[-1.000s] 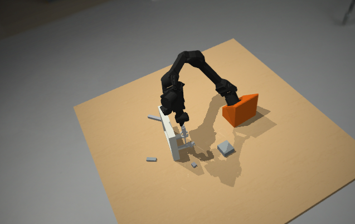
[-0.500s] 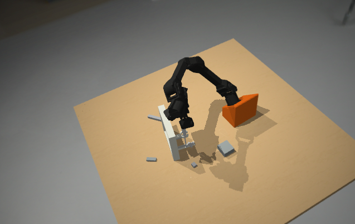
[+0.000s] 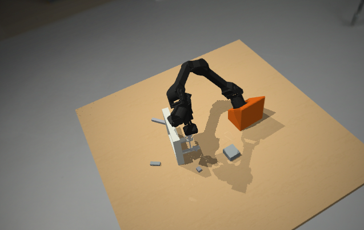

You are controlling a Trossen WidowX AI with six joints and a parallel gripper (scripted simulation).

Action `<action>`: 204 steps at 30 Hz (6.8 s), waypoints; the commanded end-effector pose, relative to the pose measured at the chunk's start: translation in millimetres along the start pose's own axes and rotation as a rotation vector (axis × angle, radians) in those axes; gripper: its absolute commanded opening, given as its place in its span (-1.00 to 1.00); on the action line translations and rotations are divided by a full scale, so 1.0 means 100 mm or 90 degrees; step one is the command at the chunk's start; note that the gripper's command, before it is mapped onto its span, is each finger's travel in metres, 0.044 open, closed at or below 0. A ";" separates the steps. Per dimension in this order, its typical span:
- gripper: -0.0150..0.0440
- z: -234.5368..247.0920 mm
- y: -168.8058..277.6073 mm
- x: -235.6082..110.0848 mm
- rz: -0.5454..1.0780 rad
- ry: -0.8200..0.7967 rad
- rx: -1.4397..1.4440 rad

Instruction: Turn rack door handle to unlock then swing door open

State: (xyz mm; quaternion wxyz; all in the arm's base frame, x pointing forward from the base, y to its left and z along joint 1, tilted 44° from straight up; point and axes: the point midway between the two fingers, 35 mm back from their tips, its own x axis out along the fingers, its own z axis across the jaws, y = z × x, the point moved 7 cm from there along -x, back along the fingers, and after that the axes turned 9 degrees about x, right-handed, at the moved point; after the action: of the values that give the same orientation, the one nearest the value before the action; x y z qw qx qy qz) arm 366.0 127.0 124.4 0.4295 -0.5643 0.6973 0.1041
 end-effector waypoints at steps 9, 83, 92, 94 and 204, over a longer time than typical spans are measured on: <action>0.50 0.00 0.00 0.22 0.012 0.006 -0.007; -0.43 -0.01 0.00 0.49 0.029 -0.016 -0.997; -0.43 -0.01 0.00 0.49 0.027 -0.022 -1.232; -0.43 -0.01 0.00 0.49 0.027 -0.022 -1.232; 0.34 -0.01 0.00 0.49 0.014 0.031 1.101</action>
State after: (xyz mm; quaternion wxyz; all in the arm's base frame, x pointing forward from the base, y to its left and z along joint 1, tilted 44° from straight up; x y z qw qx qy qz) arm 366.0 92.1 90.3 0.6911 -0.0357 0.5489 -0.4688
